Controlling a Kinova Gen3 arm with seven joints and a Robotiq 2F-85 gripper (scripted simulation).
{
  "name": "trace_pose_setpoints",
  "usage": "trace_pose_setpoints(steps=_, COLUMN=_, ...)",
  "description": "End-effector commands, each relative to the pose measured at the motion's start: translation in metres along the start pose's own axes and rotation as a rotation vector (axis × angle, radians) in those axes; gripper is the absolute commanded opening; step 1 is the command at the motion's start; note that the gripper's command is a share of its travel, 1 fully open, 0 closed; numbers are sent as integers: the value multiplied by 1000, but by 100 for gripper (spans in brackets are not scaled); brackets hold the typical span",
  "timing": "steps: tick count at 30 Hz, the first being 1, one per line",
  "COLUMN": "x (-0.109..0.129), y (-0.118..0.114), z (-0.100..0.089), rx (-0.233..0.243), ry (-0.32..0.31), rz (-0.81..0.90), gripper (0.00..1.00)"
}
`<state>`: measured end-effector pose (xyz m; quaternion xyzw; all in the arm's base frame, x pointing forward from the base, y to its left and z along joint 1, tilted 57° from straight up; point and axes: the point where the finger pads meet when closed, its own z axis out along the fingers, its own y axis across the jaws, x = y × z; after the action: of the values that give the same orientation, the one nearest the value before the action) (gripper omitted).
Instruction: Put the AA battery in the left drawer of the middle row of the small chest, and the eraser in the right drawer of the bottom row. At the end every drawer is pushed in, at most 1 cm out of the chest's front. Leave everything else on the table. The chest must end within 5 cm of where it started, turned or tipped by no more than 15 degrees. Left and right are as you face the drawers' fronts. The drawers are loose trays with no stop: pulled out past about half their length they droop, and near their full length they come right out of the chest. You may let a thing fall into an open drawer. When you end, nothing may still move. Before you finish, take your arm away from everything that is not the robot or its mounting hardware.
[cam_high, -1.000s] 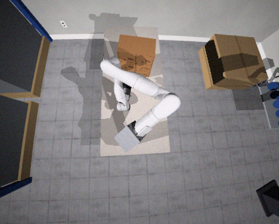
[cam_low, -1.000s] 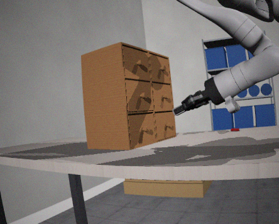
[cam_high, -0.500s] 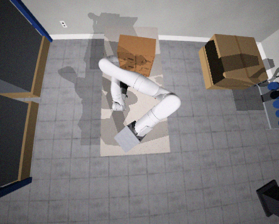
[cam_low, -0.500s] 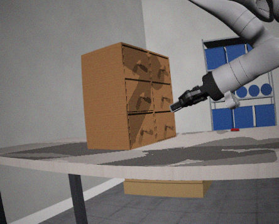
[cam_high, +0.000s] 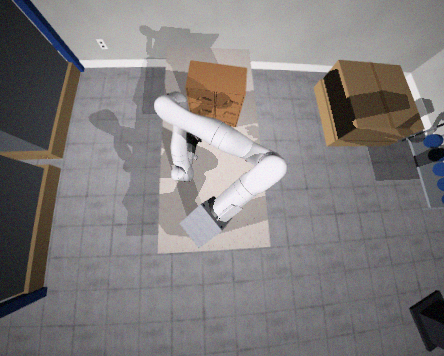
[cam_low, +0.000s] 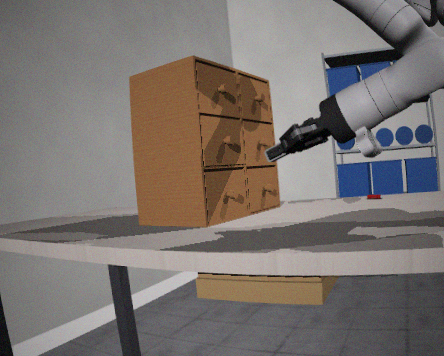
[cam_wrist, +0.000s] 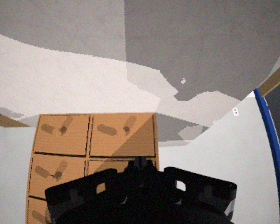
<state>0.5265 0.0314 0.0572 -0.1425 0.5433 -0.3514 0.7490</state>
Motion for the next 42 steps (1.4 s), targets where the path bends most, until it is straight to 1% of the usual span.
trace_pose_setpoints(steps=1, x=-4, y=7, z=-1, rx=-3, ry=-5, rz=8, gripper=0)
trace_pose_setpoints(steps=3, x=-4, y=7, z=-1, rx=-3, ry=-5, rz=8, gripper=0)
trace_pose_setpoints(steps=18, x=-10, y=30, z=-9, rx=-3, ry=-5, rz=8, gripper=0)
trace_pose_setpoints(steps=42, x=-14, y=46, z=-14, rx=-3, ry=-5, rz=8, gripper=0)
